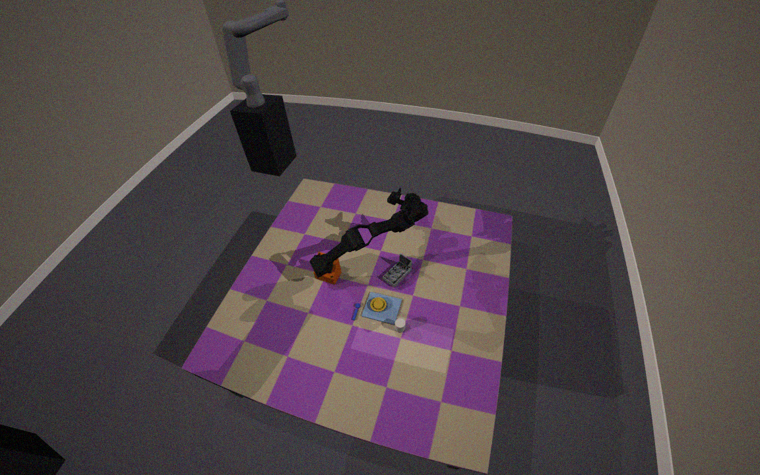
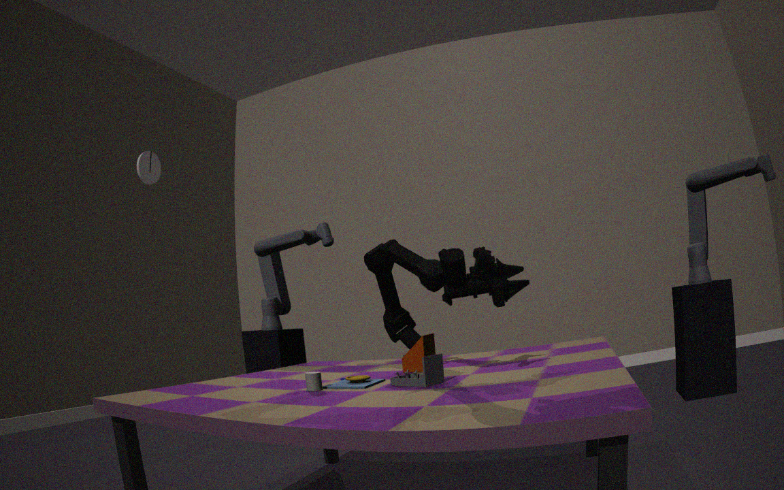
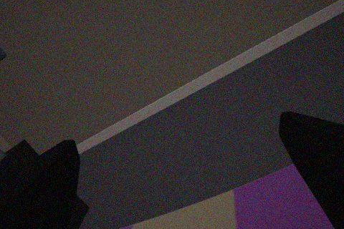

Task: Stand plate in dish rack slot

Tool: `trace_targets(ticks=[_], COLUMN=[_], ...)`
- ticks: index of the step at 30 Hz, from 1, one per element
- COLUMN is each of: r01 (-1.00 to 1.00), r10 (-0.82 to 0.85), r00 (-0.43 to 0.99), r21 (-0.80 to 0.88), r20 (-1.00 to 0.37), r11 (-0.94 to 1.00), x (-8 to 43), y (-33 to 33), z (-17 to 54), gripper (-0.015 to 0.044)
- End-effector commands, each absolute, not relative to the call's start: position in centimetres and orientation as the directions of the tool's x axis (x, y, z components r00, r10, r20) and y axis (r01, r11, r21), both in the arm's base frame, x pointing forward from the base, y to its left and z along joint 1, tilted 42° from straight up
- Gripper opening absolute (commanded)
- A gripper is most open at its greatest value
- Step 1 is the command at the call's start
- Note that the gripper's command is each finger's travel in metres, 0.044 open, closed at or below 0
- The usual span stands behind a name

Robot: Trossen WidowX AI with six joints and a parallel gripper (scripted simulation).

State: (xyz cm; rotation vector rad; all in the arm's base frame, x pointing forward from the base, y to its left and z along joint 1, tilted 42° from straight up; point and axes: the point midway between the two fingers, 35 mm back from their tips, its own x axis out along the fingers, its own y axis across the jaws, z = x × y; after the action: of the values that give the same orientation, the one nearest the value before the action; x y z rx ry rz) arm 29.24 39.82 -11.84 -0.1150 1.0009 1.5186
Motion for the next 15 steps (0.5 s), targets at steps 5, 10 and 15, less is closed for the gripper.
trace_targets(ticks=[5,10,15], r01=[-0.831,-0.79,-0.731], r10=[0.722,0.646,0.553], r00=[-0.194,-0.129,-0.08], r21=[0.503,0.472,0.426], r20=[-0.664,-0.752,-0.829], r11=[0.239,0.391,0.533], x=[30.5,31.9,33.0], y=[38.6,36.5,34.1], z=[-11.2,-10.2,-9.0], gripper=[0.04,0.04,0.04])
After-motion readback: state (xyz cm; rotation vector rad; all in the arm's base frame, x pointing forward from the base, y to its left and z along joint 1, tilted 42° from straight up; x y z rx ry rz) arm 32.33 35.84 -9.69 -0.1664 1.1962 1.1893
